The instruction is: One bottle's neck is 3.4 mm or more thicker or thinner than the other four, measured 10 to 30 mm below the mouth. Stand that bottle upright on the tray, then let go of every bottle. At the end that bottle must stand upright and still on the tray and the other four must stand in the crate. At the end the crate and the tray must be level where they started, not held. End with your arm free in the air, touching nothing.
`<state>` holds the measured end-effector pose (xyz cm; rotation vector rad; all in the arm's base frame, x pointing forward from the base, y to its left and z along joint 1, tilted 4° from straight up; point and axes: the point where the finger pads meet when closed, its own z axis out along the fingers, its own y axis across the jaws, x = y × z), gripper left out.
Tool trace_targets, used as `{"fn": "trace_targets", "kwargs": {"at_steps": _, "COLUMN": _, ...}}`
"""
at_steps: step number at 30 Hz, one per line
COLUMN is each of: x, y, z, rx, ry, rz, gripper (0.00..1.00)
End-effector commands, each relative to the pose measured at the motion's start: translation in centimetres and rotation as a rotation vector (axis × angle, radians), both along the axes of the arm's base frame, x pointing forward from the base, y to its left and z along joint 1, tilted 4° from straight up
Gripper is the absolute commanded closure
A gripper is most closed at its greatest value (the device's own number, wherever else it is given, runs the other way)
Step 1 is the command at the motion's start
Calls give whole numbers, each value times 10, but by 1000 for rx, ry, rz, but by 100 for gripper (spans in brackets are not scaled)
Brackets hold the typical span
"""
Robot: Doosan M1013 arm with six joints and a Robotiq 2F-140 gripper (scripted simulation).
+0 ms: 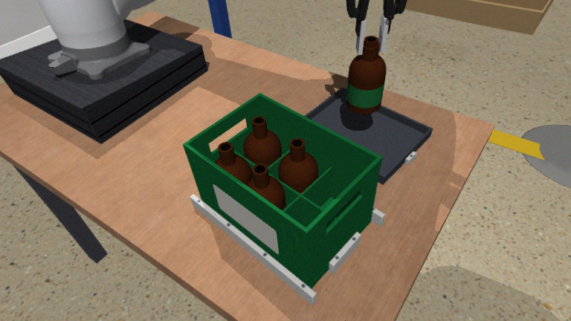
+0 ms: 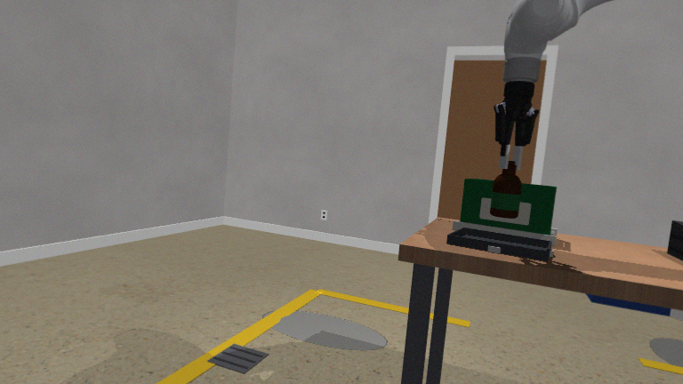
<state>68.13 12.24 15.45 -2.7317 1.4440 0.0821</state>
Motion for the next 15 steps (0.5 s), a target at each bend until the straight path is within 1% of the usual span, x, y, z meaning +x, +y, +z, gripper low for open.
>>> {"fn": "trace_targets", "kwargs": {"at_steps": 1, "x": 0, "y": 1, "z": -9, "rx": 0, "ry": 0, "rz": 0, "gripper": 100}}
{"fn": "trace_targets", "kwargs": {"at_steps": 6, "x": 0, "y": 2, "z": -23, "rx": 0, "ry": 0, "rz": 0, "gripper": 100}}
{"fn": "trace_targets", "kwargs": {"at_steps": 8, "x": 0, "y": 2, "z": -23, "rx": 0, "ry": 0, "rz": 0, "gripper": 100}}
{"fn": "trace_targets", "kwargs": {"at_steps": 15, "x": -1, "y": 3, "z": -39, "rx": 0, "ry": 0, "rz": 0, "gripper": 100}}
